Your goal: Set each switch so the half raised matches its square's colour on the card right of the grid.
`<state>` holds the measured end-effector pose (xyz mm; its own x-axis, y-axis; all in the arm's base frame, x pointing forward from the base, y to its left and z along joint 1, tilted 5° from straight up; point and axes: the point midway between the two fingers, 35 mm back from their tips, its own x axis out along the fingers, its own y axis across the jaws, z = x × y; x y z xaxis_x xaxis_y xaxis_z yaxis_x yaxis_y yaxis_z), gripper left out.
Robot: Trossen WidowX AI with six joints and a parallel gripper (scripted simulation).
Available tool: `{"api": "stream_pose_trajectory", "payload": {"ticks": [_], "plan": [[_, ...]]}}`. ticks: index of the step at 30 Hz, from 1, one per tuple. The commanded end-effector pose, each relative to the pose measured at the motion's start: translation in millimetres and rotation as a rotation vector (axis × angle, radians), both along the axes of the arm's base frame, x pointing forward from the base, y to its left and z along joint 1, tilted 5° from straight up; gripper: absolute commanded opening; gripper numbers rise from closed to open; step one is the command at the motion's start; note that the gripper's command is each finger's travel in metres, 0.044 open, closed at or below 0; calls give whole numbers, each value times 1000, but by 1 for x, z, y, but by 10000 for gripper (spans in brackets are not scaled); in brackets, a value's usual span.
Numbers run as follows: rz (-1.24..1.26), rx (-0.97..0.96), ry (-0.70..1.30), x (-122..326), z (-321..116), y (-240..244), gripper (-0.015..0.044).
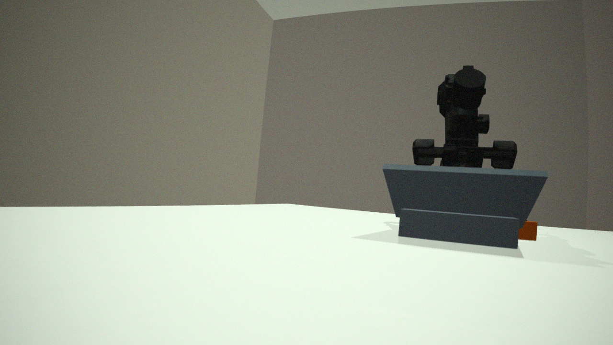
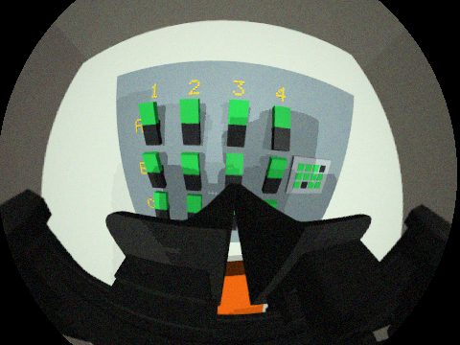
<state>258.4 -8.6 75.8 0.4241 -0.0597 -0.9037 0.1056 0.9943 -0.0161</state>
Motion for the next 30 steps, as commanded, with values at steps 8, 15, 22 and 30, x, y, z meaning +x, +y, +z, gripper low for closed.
{"api": "stream_pose_trajectory", "payload": {"ticks": [8,15,22,30], "plan": [[4,2,0,0,-1,0,0],[4,2,0,1,-2,0,0],[4,2,0,1,-2,0,0],[4,2,0,1,-3,0,0]]}}
